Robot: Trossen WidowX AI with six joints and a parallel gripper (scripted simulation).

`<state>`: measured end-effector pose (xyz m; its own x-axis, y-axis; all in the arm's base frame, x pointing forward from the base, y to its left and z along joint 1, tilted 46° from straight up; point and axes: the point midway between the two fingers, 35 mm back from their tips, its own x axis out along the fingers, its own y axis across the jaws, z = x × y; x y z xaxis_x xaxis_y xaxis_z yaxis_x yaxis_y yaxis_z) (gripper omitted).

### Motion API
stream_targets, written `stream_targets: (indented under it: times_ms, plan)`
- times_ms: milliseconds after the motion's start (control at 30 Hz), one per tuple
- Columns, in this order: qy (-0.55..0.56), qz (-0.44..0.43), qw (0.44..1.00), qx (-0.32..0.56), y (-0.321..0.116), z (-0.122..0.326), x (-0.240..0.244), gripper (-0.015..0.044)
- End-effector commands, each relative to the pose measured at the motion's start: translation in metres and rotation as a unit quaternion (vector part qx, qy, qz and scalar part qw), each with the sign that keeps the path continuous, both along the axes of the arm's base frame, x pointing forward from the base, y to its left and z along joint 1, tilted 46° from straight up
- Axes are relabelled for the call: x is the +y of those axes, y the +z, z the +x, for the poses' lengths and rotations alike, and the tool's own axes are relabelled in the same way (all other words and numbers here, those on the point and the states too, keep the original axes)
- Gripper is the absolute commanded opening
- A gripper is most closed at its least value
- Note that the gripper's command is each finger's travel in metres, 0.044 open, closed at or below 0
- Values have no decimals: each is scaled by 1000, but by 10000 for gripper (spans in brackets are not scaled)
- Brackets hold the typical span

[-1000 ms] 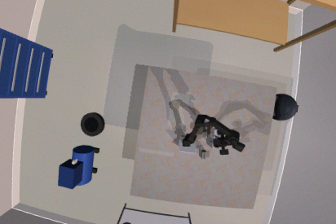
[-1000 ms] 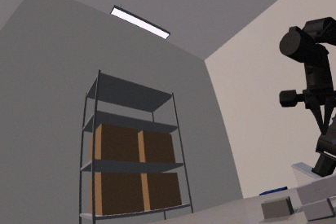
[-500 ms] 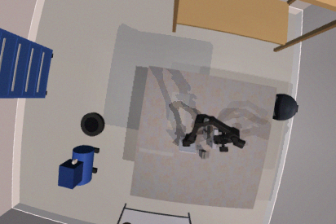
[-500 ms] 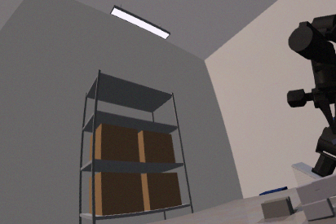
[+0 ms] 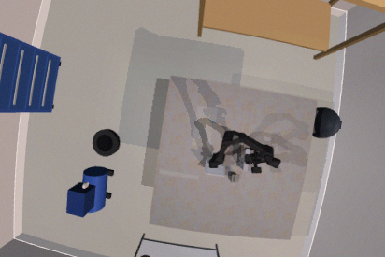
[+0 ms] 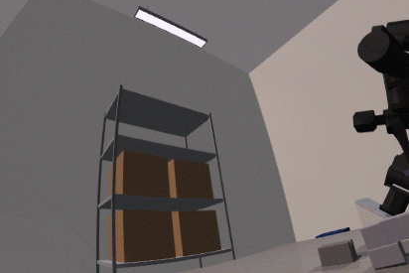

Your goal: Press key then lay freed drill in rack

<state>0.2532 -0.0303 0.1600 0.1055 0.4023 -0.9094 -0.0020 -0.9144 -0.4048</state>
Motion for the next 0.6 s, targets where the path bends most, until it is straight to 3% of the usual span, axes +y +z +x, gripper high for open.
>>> stream_targets:
  times_ms: [0, 567]
  plan:
    - [1, 6, 1000, 7, -4, -3, 4, 0]
    - [-9, 11, 1000, 8, -7, 0, 8, 0]
